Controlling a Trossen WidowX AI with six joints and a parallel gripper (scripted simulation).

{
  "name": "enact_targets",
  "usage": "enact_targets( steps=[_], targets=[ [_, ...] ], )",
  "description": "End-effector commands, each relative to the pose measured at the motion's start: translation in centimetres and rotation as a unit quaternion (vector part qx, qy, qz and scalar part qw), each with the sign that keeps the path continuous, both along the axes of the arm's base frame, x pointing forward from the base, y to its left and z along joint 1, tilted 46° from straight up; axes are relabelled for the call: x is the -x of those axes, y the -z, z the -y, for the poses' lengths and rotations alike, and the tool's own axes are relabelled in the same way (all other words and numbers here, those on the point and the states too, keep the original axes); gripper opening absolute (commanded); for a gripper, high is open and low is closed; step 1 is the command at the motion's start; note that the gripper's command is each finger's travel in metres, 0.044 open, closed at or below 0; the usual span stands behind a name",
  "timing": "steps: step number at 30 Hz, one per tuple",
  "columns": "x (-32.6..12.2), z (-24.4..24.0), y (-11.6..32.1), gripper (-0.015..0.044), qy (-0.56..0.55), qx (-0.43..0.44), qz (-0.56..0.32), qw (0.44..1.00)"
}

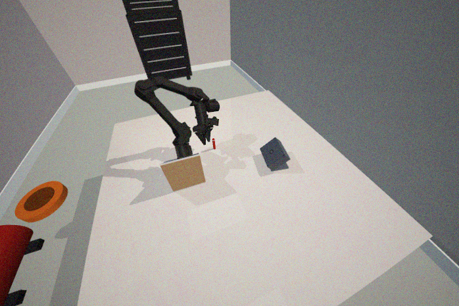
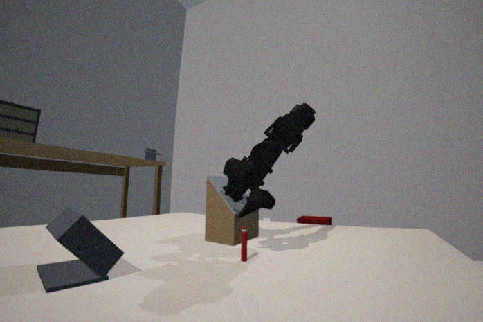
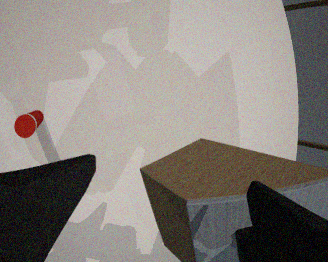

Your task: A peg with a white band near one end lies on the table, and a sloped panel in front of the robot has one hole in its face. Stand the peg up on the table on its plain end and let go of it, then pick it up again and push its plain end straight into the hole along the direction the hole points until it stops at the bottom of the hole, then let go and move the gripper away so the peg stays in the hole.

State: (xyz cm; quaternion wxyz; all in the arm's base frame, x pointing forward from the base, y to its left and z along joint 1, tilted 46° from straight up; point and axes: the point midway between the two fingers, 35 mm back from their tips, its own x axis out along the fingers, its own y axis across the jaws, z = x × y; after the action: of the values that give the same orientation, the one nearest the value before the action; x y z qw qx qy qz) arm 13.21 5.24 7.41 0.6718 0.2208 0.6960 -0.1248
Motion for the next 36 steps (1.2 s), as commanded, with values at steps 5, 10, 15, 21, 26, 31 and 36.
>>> enact_targets(
  steps=[5, 10, 15, 21, 26, 31, 36],
  targets=[
    [-1.4, -1.5, -0.7, 0.044, -0.023, -0.125, -0.004, 0.992],
    [-2.5, -2.1, -1.5, 0.044, -0.032, -0.2, 0.015, 0.979],
    [-3.8, -2.3, -2.5, 0.044, -0.037, -0.271, 0.051, 0.96],
    [-4.9, -2.2, -3.4, 0.044, -0.039, -0.317, 0.084, 0.944],
    [-4.9, -2.2, -3.4, 0.044, -0.039, -0.317, 0.084, 0.944],
    [-4.9, -2.3, -3.3, 0.044, -0.037, -0.317, 0.083, 0.944],
    [-5.1, -3.1, -2.5, 0.044, -0.017, -0.319, 0.073, 0.945]
  ],
)
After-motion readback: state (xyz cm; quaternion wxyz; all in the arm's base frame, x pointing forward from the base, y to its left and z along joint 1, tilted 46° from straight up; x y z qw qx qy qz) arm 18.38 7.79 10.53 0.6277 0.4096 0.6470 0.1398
